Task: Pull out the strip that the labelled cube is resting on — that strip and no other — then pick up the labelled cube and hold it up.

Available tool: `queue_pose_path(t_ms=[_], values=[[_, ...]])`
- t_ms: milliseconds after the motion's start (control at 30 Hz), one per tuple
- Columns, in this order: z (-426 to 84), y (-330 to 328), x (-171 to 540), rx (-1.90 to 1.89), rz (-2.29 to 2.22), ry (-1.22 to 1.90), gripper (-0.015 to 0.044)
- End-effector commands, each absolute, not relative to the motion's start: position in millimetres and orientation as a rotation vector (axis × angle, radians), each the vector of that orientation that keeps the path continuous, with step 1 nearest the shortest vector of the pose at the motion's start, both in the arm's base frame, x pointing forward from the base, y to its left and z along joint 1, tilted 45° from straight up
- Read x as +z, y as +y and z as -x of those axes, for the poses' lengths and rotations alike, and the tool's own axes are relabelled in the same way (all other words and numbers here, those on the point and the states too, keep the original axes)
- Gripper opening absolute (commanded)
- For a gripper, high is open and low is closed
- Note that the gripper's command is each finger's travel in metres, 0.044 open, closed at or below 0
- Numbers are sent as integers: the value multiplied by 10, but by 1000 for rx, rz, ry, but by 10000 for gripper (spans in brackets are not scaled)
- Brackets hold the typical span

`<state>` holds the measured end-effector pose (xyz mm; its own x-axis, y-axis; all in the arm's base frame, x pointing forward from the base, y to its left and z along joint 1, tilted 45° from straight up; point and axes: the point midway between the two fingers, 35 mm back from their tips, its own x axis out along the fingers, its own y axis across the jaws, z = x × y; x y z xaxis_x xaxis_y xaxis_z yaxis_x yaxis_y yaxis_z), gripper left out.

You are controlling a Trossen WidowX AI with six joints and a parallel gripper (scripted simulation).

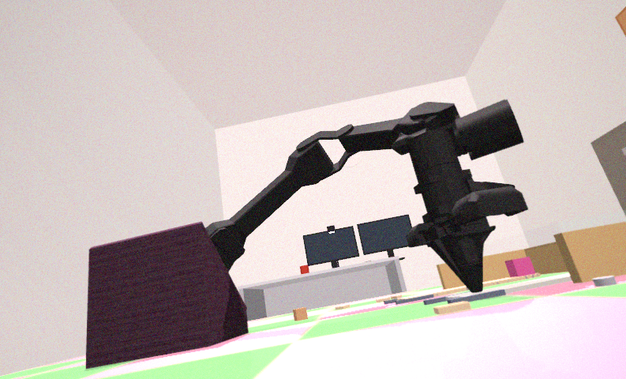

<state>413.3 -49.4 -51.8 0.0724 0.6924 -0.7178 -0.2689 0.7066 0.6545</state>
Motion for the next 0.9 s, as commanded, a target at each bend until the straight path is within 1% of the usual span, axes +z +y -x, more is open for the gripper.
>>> queue_pose_path(t_ms=[0, 867], values=[[-4069, -484, -552, 752, -399, 1318, 0], [-3681, -528, -650, 752, -400, 1320, 0]])
